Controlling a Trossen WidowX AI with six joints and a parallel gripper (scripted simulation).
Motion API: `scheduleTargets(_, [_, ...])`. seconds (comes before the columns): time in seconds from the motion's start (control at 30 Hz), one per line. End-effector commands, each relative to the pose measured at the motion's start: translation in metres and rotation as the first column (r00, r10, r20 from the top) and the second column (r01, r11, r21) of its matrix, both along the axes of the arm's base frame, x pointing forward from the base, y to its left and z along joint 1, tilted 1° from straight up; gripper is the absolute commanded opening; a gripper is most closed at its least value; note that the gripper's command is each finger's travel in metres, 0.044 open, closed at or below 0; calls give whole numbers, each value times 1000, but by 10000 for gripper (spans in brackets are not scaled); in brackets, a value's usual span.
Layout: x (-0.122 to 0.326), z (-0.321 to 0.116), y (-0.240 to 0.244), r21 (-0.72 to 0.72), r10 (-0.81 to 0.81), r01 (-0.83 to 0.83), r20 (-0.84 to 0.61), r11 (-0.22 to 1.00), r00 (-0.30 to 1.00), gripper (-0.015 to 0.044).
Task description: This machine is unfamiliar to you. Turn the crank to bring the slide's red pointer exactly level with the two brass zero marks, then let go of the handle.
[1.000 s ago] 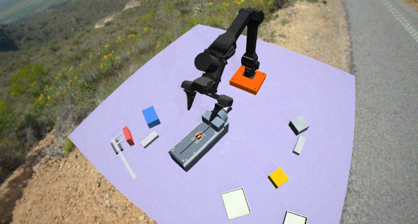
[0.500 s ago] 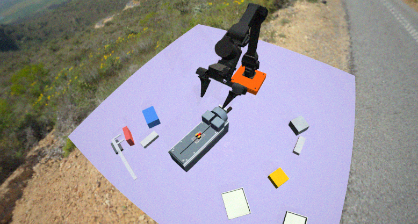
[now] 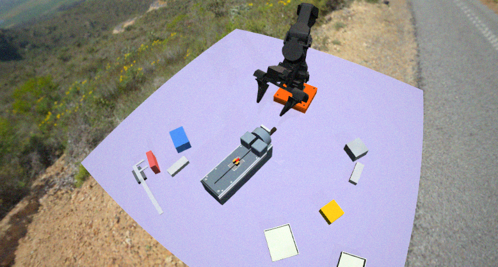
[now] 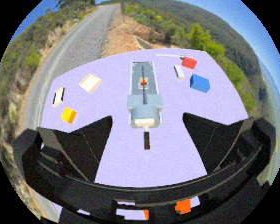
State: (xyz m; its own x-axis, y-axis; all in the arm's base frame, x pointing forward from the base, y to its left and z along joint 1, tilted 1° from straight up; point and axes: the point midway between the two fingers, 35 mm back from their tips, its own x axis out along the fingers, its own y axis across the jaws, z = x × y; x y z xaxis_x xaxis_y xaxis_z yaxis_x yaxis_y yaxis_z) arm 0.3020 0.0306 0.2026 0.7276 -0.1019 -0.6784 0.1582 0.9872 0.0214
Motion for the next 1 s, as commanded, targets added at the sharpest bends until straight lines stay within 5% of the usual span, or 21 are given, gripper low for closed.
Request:
scheduleTargets(0.0, [-3, -7, -1, -2, -10, 10, -9, 1000, 1000, 440])
scheduleTargets(0.97, [1, -109, 1, -2, -10, 10, -9, 1000, 1000, 440])
